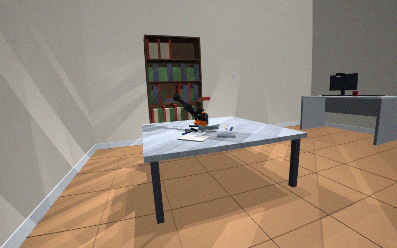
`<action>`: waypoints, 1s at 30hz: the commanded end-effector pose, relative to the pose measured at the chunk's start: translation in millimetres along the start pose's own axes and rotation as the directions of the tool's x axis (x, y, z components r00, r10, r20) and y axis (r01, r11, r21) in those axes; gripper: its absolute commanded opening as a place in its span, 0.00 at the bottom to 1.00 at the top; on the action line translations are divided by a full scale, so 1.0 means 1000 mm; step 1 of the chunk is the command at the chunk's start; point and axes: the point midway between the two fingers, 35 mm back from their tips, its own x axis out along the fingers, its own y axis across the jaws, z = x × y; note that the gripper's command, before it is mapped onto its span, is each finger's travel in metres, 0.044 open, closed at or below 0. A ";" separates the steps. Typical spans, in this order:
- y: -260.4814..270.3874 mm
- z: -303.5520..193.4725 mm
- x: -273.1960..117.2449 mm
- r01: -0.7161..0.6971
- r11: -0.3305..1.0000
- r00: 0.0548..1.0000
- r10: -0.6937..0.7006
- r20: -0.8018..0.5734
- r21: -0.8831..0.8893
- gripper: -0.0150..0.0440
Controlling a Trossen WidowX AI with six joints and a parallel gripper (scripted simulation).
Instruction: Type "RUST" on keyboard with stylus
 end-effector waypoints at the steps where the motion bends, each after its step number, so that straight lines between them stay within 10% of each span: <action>1: 0.001 -0.001 0.002 -0.007 1.000 1.000 0.007 0.003 -0.003 0.39; 30: 0.001 -0.013 0.009 -0.007 1.000 1.000 0.007 0.002 -0.003 0.39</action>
